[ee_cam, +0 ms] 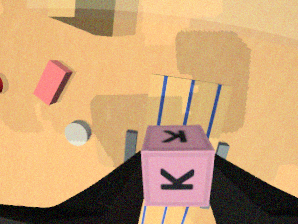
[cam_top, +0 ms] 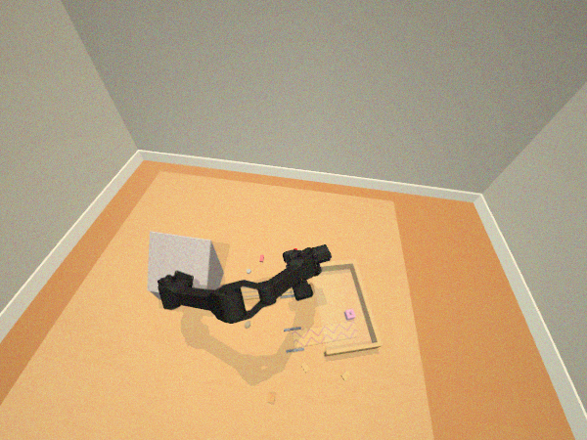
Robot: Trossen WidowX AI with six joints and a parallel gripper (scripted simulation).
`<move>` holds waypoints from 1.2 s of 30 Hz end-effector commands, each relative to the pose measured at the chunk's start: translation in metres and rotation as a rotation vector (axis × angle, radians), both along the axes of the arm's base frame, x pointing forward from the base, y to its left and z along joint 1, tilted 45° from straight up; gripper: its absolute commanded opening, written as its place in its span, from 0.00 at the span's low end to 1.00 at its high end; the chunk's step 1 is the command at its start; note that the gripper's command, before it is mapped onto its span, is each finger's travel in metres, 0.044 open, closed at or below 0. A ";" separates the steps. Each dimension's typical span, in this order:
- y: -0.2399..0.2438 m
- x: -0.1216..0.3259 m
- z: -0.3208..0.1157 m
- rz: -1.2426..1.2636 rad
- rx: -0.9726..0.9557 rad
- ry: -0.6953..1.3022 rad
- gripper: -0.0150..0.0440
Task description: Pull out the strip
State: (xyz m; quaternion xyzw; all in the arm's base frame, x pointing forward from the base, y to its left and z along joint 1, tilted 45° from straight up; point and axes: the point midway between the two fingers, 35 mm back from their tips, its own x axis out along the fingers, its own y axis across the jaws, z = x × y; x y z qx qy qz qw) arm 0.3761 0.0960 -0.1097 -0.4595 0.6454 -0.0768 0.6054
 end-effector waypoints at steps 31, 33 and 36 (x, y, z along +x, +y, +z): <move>-0.011 -0.091 0.036 -0.005 -0.001 0.010 0.25; -0.001 -0.093 0.046 -0.005 0.000 0.010 0.25; 0.006 -0.095 0.054 -0.005 0.000 0.010 0.25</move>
